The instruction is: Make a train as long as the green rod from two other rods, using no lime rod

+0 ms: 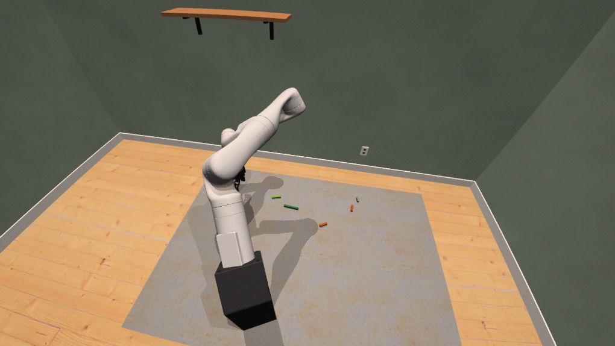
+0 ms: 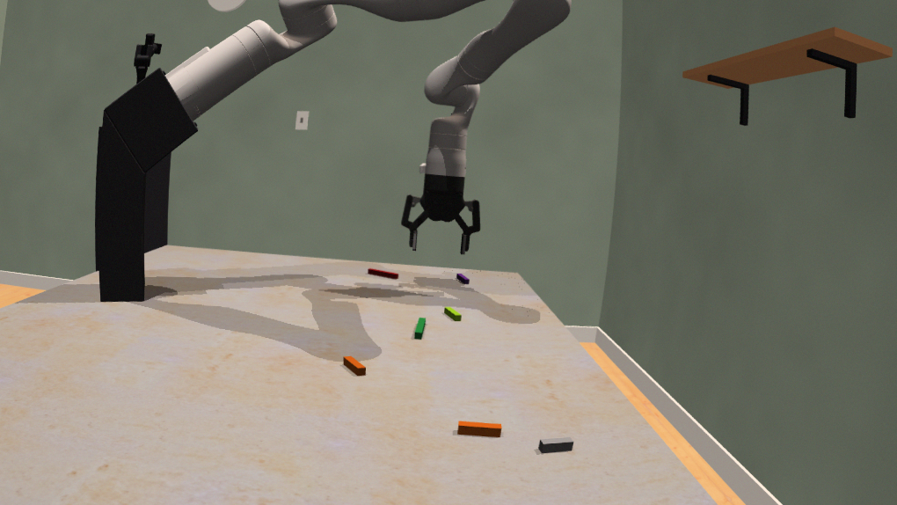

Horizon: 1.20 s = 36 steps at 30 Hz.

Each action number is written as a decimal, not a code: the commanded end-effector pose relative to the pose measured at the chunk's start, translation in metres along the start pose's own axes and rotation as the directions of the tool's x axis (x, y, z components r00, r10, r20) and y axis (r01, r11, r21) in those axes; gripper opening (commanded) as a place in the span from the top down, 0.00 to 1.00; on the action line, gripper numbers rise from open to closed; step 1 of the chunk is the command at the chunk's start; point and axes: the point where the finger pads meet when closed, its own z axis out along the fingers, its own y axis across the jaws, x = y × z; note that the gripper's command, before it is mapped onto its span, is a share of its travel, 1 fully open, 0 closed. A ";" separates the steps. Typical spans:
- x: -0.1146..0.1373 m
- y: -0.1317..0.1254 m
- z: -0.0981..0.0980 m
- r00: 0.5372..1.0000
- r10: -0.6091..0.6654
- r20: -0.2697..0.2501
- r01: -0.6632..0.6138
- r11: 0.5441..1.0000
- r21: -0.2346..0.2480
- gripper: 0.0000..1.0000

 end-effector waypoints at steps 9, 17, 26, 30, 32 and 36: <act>0.000 0.000 0.000 1.000 0.000 0.000 0.000 1.000 -0.001 0.00; 0.000 0.000 0.000 1.000 0.000 0.000 0.000 1.000 -0.001 0.00; -0.004 0.001 0.000 1.000 0.022 0.000 -0.022 1.000 -0.001 0.00; -0.013 0.002 0.000 0.997 0.079 0.000 -0.079 0.997 -0.001 0.00; -0.020 0.003 -0.001 0.992 0.123 -0.001 -0.123 0.992 -0.002 0.00; -0.029 0.004 -0.001 0.983 0.182 -0.001 -0.182 0.983 -0.002 0.00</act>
